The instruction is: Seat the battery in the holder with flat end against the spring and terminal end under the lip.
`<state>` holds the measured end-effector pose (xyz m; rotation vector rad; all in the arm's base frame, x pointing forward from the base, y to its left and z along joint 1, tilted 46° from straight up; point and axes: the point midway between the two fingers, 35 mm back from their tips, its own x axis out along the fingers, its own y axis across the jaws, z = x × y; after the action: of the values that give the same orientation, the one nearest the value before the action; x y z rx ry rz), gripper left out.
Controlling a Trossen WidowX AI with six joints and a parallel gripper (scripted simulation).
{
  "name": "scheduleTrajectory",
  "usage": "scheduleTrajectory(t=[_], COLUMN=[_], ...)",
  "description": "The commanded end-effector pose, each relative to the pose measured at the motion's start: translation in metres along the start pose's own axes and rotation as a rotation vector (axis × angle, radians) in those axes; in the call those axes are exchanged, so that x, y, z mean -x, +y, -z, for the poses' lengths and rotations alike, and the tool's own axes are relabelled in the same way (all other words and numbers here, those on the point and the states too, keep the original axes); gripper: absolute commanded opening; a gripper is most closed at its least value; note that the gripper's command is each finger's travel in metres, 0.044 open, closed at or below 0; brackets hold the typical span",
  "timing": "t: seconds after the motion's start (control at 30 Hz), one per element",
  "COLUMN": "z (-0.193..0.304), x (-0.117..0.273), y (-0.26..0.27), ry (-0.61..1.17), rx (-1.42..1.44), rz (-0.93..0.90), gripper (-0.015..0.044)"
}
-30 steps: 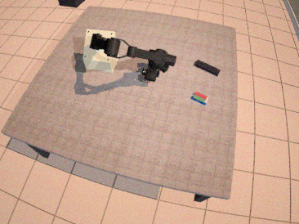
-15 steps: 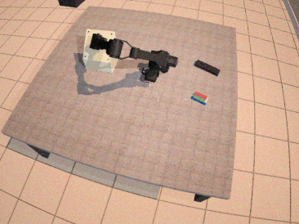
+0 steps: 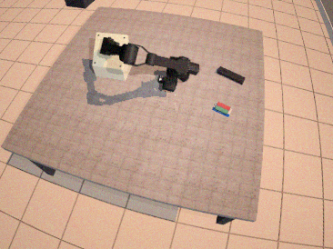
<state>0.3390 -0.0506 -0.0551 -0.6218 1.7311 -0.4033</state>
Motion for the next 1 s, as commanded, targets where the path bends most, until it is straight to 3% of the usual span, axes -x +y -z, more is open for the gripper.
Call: scheduleTrajectory(t=[0.0, 0.77, 0.9, 0.97], z=[-0.0013, -0.0084, -0.0084, -0.0083], x=[0.0, 0.002, 0.002, 0.0026], y=[0.0007, 0.0006, 0.0006, 0.0007], ry=[0.009, 0.013, 0.013, 0.013], rx=[0.002, 0.001, 0.001, 0.001], rz=[0.001, 0.001, 0.001, 0.001], gripper=[0.0069, 0.0069, 0.017, 0.017])
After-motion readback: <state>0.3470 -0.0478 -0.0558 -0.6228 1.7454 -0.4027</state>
